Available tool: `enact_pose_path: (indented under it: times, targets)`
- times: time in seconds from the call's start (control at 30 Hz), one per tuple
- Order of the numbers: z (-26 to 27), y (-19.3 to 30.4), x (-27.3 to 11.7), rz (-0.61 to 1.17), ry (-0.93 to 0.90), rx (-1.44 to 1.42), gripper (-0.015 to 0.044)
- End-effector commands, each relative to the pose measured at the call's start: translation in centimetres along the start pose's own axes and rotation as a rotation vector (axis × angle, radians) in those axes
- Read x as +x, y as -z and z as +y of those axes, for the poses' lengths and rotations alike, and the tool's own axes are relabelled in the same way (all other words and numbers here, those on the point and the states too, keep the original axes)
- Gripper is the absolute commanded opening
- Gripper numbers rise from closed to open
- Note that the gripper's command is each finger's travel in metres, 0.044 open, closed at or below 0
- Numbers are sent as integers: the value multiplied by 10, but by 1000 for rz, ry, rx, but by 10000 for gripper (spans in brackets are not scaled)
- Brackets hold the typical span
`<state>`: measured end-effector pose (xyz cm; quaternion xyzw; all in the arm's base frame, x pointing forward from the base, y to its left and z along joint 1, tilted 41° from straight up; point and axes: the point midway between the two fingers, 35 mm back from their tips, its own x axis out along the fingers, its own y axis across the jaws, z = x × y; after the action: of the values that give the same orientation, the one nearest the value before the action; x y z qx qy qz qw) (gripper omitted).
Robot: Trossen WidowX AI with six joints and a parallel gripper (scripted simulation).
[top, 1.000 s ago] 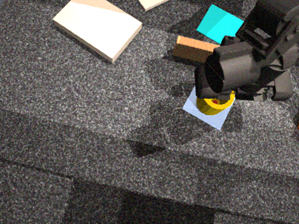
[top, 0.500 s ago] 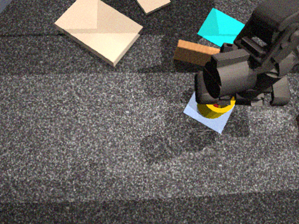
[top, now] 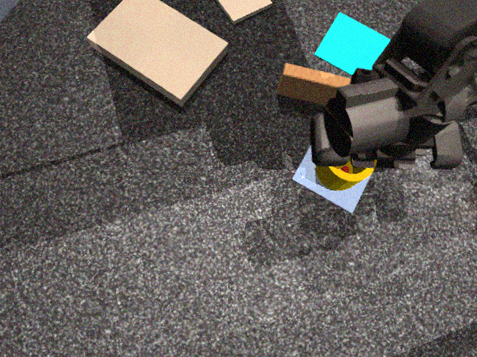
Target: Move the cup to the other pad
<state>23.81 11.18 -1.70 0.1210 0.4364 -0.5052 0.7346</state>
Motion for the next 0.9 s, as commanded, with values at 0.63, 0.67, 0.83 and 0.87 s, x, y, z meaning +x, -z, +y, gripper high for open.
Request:
enact_pose_path:
  times: [0.63, 0.67, 0.83, 0.87]
  targets:
    - [4, 1, -47, 1, -3, -3, 0]
    - [4, 1, -50, 1, -3, -3, 0]
    - [3, 0, -64, 1, -3, -4, 0]
    - [3, 0, -67, 1, -2, -4, 0]
